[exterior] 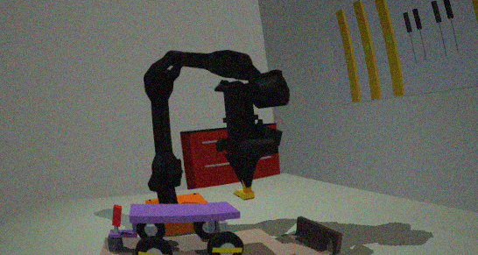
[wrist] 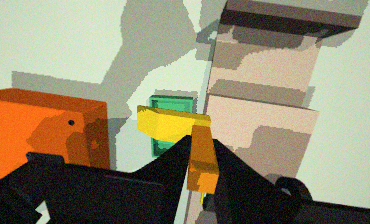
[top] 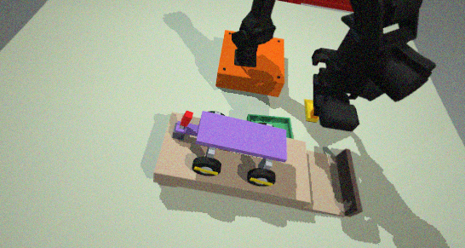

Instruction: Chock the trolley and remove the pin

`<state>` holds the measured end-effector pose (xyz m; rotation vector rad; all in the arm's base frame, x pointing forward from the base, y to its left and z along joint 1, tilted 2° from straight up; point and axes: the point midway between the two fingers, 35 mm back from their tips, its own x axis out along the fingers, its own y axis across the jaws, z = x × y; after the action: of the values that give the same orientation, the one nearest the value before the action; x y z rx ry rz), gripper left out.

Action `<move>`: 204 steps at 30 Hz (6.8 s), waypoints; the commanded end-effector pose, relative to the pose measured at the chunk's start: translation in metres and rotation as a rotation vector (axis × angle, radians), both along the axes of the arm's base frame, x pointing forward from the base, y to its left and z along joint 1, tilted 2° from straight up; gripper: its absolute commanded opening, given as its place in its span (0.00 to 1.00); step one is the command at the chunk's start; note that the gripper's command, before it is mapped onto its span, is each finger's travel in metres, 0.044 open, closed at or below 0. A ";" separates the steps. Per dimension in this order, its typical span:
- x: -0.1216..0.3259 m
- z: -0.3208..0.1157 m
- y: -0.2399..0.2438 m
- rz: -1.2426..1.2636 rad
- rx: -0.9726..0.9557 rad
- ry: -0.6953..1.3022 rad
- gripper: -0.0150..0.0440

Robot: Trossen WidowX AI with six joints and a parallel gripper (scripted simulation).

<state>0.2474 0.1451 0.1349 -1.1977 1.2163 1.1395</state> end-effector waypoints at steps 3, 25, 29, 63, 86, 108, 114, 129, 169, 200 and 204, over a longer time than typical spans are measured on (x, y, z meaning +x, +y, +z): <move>0.003 -0.001 0.005 0.108 -0.016 0.005 0.25; 0.003 -0.001 0.008 0.885 -0.085 0.049 0.25; 0.003 -0.001 0.009 1.030 -0.097 0.059 0.25; 0.034 -0.006 0.012 1.556 -0.139 0.104 0.25; 0.036 -0.057 0.007 1.556 -0.139 0.104 0.25; 0.034 -0.068 -0.007 1.556 -0.140 0.105 0.25; 0.033 -0.068 -0.012 1.556 -0.140 0.106 0.25; 0.032 -0.067 -0.023 1.556 -0.141 0.106 0.25; 0.031 -0.063 -0.033 1.557 -0.135 0.107 0.58; 0.060 0.011 -0.054 1.195 -0.214 -0.021 0.58; 0.068 0.017 -0.089 0.978 -0.229 -0.013 0.58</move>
<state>0.3102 0.0778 0.1461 -2.1463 0.6085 1.7894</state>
